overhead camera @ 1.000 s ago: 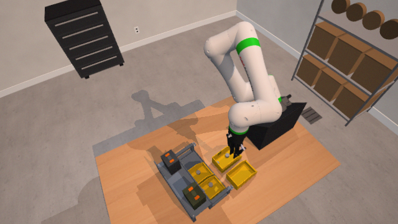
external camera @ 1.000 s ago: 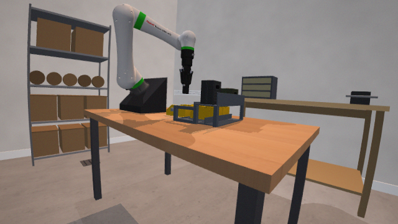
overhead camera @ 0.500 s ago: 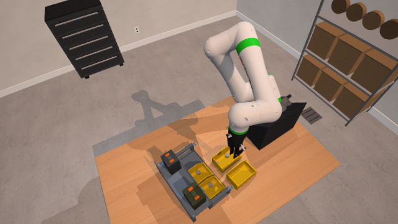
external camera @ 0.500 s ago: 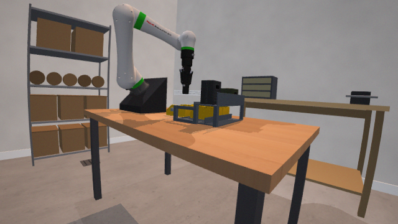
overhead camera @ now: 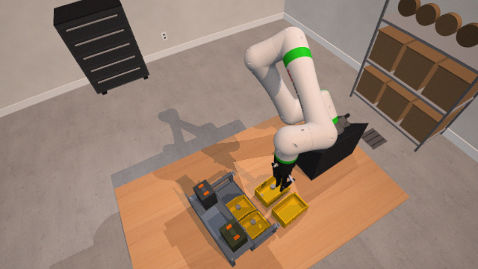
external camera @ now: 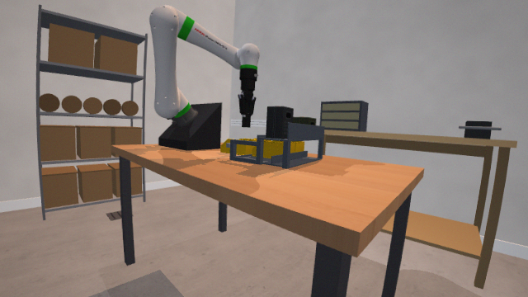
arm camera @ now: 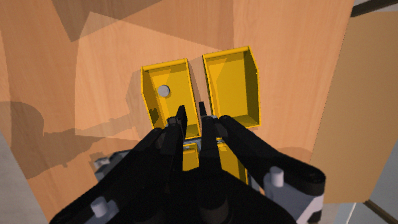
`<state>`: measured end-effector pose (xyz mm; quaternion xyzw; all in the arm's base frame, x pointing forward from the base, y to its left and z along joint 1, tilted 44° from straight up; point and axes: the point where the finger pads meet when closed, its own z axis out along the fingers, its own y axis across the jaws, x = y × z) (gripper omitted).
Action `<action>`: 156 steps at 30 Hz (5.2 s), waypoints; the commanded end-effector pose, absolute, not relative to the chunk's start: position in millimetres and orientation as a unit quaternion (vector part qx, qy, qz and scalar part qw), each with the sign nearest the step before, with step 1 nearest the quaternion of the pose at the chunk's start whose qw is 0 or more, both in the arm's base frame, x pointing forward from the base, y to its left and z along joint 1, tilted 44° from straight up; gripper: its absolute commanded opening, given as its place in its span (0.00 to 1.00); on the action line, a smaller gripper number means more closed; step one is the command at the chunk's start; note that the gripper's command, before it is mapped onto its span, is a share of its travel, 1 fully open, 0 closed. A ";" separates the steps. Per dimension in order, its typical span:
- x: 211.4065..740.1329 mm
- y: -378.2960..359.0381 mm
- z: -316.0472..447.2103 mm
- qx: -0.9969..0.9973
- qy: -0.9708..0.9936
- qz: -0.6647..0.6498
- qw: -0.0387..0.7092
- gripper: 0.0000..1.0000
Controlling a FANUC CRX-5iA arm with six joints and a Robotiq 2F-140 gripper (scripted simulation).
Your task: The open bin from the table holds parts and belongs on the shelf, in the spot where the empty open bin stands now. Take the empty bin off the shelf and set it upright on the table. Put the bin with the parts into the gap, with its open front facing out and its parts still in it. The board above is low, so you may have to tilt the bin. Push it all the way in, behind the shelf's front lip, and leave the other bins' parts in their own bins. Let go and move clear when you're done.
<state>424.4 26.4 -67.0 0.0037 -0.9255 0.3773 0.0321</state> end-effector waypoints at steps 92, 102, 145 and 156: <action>423.8 -9.5 -104.5 0.004 -0.926 0.377 0.031 0.24; 423.3 -14.8 -109.9 0.004 -0.926 0.377 0.031 0.24; 421.5 -38.8 -134.4 0.004 -0.926 0.377 0.031 0.24; 421.5 -38.8 -134.4 0.004 -0.926 0.377 0.031 0.10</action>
